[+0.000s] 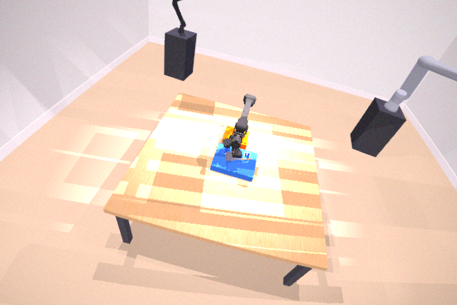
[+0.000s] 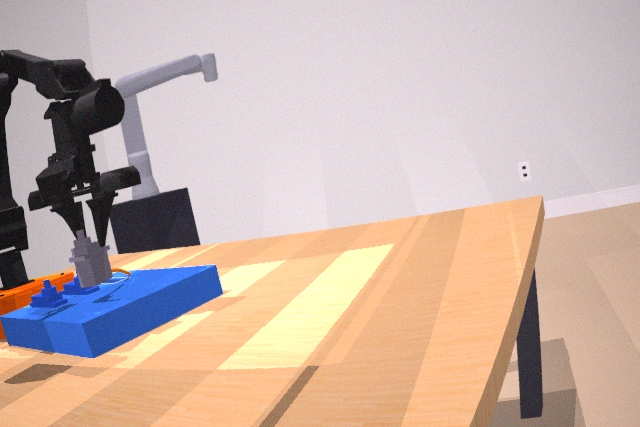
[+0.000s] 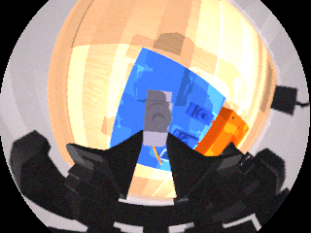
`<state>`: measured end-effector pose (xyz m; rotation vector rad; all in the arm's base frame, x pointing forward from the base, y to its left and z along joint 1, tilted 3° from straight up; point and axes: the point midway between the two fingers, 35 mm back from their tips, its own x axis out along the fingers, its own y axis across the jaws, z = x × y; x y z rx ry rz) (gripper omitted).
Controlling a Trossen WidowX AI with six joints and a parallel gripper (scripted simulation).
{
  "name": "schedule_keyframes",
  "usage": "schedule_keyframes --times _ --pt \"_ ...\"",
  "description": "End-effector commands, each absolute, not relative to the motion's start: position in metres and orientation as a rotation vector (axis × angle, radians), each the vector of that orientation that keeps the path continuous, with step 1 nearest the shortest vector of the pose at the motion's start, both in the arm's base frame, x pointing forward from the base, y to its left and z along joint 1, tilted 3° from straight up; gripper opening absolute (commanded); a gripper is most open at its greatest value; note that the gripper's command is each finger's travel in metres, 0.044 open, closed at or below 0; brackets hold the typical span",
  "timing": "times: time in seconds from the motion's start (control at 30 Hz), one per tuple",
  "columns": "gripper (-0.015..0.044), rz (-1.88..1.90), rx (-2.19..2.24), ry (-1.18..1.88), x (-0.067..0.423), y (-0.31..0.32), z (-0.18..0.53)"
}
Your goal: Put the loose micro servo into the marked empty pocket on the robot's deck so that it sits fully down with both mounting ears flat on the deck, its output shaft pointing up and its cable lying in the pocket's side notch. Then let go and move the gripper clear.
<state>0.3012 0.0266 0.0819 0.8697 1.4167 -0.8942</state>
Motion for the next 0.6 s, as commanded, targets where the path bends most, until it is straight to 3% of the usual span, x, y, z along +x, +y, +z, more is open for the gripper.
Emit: schedule_keyframes --times 0.0,0.57 --pt "0.0 -0.899 0.873 1.407 0.301 0.026 0.085" --pt "0.0 -0.897 0.876 1.411 0.289 0.071 0.085"
